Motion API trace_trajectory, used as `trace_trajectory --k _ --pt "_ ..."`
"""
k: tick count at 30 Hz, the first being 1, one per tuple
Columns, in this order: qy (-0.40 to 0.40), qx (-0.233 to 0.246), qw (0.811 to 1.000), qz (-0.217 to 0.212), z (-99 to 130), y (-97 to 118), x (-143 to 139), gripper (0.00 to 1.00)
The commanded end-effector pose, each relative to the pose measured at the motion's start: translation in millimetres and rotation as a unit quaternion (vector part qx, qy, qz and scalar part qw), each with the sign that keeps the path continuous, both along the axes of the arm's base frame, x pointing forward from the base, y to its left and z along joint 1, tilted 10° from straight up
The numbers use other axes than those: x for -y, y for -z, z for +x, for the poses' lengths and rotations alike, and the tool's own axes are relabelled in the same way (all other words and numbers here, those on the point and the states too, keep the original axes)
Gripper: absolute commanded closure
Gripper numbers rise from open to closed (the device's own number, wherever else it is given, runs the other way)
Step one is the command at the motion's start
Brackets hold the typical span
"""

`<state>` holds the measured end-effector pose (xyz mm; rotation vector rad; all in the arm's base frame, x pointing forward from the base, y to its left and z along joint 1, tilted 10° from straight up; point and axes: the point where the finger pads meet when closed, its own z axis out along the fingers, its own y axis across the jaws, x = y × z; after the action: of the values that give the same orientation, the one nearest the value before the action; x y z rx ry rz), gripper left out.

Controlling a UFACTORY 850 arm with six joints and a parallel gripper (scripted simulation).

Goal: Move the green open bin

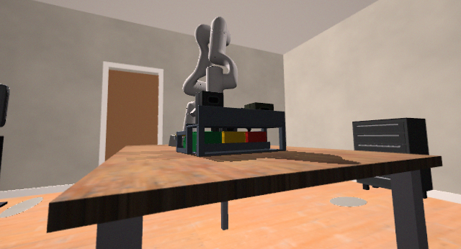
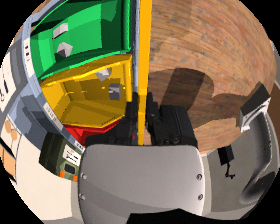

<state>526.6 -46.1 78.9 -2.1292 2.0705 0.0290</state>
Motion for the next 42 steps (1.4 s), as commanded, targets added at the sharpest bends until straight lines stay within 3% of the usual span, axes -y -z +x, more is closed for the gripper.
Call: trace_trajectory --k 1,5,10,22,27,39,42 --pt "0.0 0.001 1.0 0.0 1 -1 0 1.0" --pt "0.0 0.001 1.0 0.0 1 -1 0 1.0" --pt "0.0 0.001 1.0 0.0 -1 -16 2 1.0" --pt "0.0 0.001 1.0 0.0 -1 -16 2 1.0" --pt "0.0 0.001 1.0 0.0 -6 -70 10 1.0" --pt "0.0 0.001 1.0 0.0 -6 -70 10 1.0" --pt "0.0 0.001 1.0 0.0 -9 -90 13 1.0"
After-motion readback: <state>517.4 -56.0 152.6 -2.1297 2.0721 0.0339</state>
